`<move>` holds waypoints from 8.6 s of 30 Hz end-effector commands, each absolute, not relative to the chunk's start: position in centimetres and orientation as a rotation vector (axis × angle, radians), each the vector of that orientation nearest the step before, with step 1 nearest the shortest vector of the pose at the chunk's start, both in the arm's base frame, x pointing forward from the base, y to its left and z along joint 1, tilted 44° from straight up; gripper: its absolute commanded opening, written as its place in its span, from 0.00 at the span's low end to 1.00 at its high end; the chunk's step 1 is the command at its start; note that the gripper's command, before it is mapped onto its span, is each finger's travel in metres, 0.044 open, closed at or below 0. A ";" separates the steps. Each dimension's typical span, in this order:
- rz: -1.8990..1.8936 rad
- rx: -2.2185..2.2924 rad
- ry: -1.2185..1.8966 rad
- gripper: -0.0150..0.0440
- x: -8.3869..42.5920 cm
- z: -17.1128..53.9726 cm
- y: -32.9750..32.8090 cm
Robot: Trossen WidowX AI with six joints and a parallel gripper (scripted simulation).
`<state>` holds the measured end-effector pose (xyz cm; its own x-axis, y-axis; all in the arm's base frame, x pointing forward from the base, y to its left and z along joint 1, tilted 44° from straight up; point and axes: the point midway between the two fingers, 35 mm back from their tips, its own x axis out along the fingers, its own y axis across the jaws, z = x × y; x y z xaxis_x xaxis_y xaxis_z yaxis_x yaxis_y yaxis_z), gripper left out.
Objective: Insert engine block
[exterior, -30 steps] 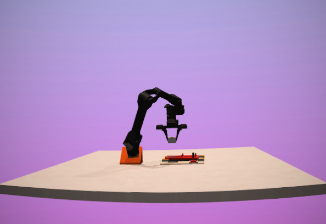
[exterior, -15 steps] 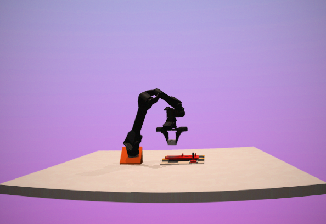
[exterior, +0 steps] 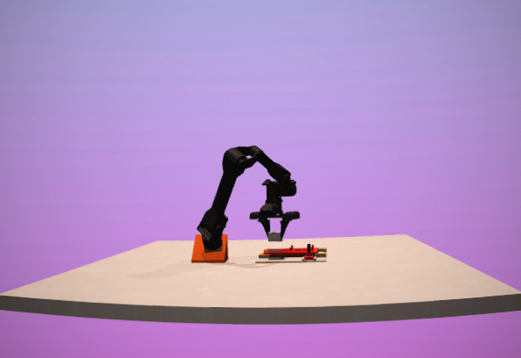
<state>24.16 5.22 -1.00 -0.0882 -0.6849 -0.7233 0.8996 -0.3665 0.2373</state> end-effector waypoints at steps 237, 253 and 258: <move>-1.219 1.641 0.881 0.25 23.4 1.9 4.6; -1.219 1.640 0.880 0.25 23.0 -0.9 1.8; -1.219 1.640 0.880 0.25 22.9 -1.8 1.0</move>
<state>22.97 1.32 -1.34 0.2654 0.0277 -0.9637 0.9009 -0.3633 0.2376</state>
